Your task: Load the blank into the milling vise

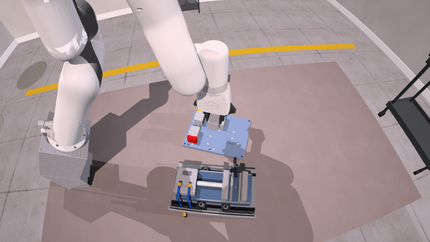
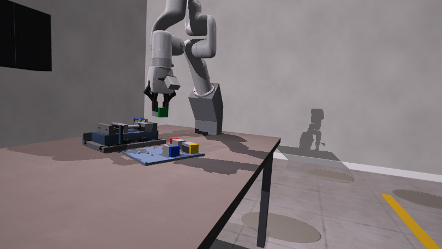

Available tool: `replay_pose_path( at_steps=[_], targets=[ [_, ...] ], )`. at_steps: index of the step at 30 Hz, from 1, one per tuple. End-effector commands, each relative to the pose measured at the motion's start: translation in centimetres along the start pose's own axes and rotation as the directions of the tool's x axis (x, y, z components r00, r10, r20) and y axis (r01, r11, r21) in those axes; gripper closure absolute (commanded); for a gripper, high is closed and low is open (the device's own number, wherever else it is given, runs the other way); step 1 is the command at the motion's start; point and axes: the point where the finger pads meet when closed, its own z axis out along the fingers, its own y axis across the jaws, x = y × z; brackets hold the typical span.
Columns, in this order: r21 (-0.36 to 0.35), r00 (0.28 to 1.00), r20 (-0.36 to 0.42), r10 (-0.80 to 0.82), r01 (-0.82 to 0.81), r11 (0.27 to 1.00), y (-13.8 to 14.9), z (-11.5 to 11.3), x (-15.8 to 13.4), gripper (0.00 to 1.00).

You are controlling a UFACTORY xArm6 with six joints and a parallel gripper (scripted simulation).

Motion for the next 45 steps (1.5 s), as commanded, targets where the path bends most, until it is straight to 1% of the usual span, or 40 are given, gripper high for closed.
replay_pose_path(
  at_steps=[1,11,45],
  targets=[
    [-0.003,1.0,-0.001,0.0,0.0,1.0,0.1,-0.1,0.1,1.0],
    [-0.003,1.0,-0.001,0.0,0.0,1.0,0.1,0.5,0.1,1.0],
    [-0.003,1.0,-0.001,0.0,0.0,1.0,0.1,1.0,0.0,1.0]
  ],
)
